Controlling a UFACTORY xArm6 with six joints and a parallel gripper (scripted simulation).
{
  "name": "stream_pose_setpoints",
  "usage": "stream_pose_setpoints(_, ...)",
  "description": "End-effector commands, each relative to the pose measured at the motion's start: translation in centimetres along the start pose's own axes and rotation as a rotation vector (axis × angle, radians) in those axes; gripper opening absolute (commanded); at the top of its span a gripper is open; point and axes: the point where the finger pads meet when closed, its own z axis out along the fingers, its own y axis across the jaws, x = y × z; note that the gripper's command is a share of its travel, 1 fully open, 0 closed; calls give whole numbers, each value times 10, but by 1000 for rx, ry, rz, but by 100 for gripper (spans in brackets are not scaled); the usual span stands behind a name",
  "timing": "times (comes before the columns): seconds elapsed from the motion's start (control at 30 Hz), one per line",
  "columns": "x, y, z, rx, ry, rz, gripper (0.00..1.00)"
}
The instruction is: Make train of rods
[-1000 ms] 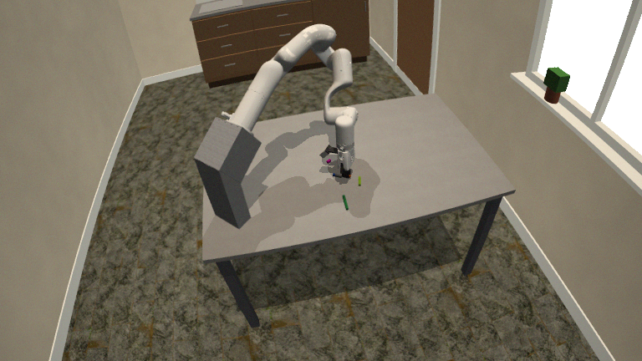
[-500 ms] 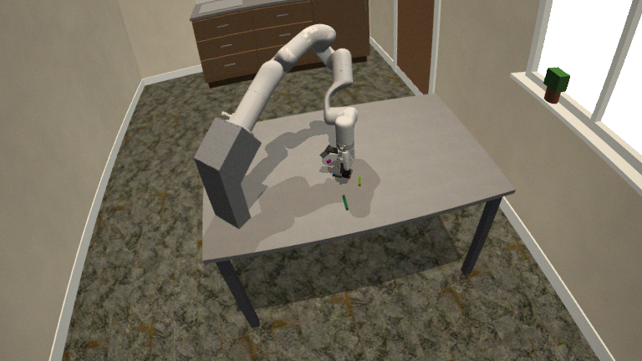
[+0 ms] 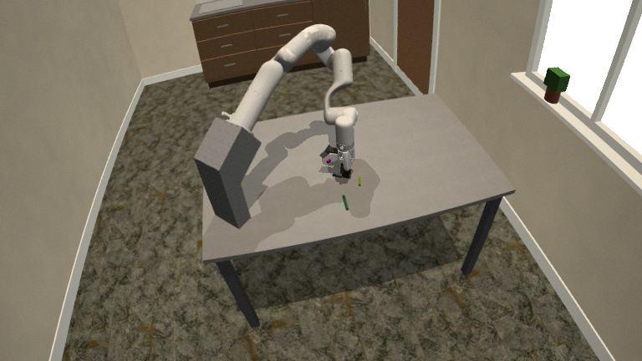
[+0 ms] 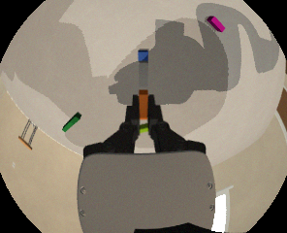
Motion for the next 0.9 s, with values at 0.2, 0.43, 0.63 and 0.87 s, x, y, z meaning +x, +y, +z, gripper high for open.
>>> stream_pose_setpoints(0.2, -1, 0, 0, 0, -1, 0, 4)
stream_pose_setpoints(0.43, -1, 0, 0, 0, -1, 0, 4)
stream_pose_setpoints(0.63, -1, 0, 0, 0, -1, 0, 4)
stream_pose_setpoints(0.87, -1, 0, 6, 0, -1, 0, 4)
